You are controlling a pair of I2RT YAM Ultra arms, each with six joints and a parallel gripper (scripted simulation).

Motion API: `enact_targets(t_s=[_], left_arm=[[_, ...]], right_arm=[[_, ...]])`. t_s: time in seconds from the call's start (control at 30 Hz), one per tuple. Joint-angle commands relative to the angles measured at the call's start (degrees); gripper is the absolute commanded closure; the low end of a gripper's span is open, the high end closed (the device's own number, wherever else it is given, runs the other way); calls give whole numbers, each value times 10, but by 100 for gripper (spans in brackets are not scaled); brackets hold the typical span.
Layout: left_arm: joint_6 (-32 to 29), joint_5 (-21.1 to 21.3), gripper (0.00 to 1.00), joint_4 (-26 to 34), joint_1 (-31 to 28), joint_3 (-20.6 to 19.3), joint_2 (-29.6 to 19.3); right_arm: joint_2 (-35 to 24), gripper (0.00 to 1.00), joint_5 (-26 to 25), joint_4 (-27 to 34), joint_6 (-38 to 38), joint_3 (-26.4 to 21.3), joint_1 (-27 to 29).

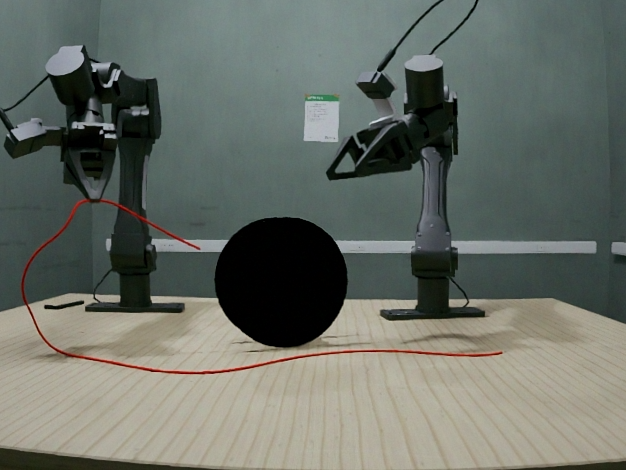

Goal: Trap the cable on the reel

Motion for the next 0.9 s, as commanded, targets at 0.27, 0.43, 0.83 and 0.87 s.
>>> enact_targets(t_s=[0.27,0.43,0.83,0.87], left_arm=[[23,31,25,-30,-57,-13,11],[24,34,25,-28,-65,-8,7],[25,34,25,-26,-67,-12,4],[25,34,25,-26,-67,-12,4]], right_arm=[[-13,100,-3,4,-9,-3,-4],[-13,100,-3,4,-9,-3,-4],[-17,100,-4,3,-9,-7,-5],[-17,100,-4,3,-9,-7,-5]])
